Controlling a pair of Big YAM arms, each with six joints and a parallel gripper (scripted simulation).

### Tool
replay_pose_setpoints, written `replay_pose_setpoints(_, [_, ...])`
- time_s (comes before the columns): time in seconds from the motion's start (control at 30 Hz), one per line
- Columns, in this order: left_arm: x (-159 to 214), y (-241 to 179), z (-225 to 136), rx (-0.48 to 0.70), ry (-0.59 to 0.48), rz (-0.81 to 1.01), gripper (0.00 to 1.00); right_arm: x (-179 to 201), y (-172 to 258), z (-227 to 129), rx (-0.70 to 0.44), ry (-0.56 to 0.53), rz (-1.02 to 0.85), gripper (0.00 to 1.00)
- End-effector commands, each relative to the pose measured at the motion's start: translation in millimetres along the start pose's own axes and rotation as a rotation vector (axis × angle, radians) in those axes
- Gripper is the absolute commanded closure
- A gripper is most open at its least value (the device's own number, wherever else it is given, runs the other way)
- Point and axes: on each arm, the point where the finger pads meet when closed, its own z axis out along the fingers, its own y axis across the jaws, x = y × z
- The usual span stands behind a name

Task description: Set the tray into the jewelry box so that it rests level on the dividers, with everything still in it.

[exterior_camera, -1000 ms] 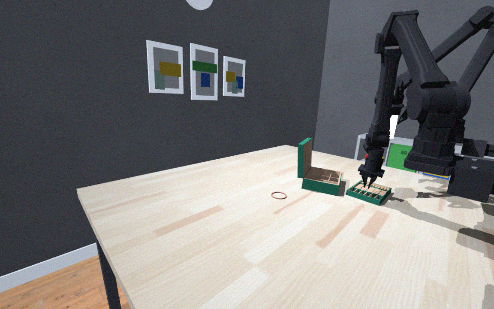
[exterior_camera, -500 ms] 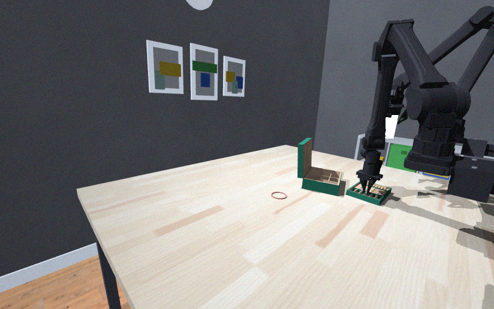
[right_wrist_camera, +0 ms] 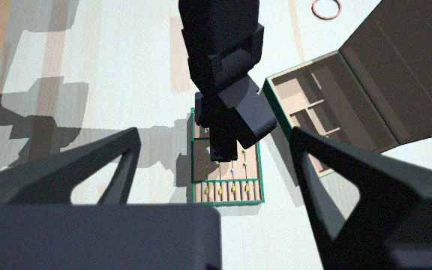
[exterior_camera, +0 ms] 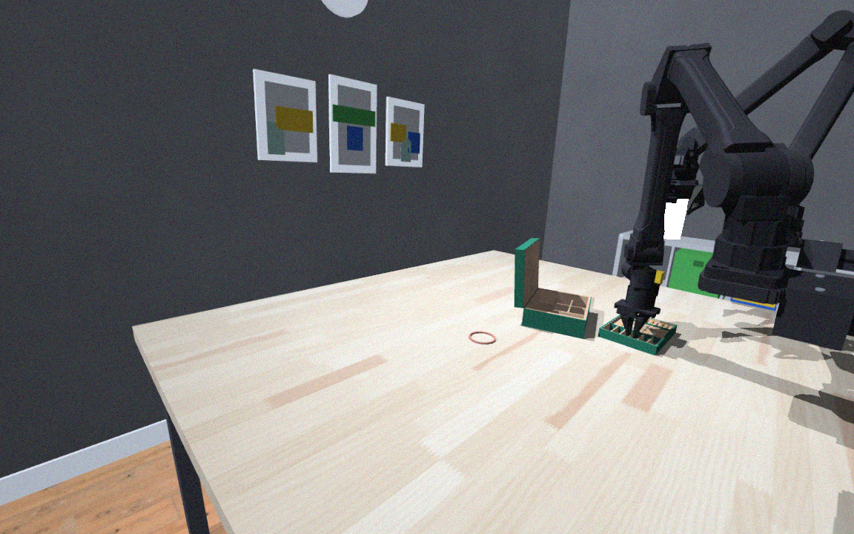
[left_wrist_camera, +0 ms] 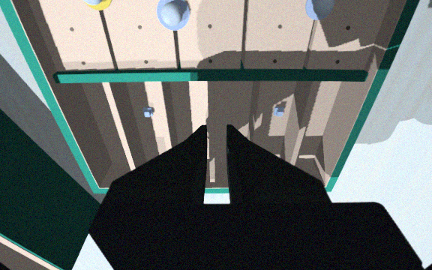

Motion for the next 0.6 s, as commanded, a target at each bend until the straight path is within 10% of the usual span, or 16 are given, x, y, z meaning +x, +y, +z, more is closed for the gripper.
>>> replay_pose_setpoints(0.0, [-5.9,4.8,5.0,-0.005,-0.006,0.005,0.95,-5.2,-8.9,-3.3,0.018,-0.002,-0.021,0.00])
replay_pose_setpoints(0.57, [-14.8,5.7,-19.2,-0.025,-0.034,0.006,1.00,-5.2,-8.9,-3.3,0.018,-0.002,-0.021,0.00])
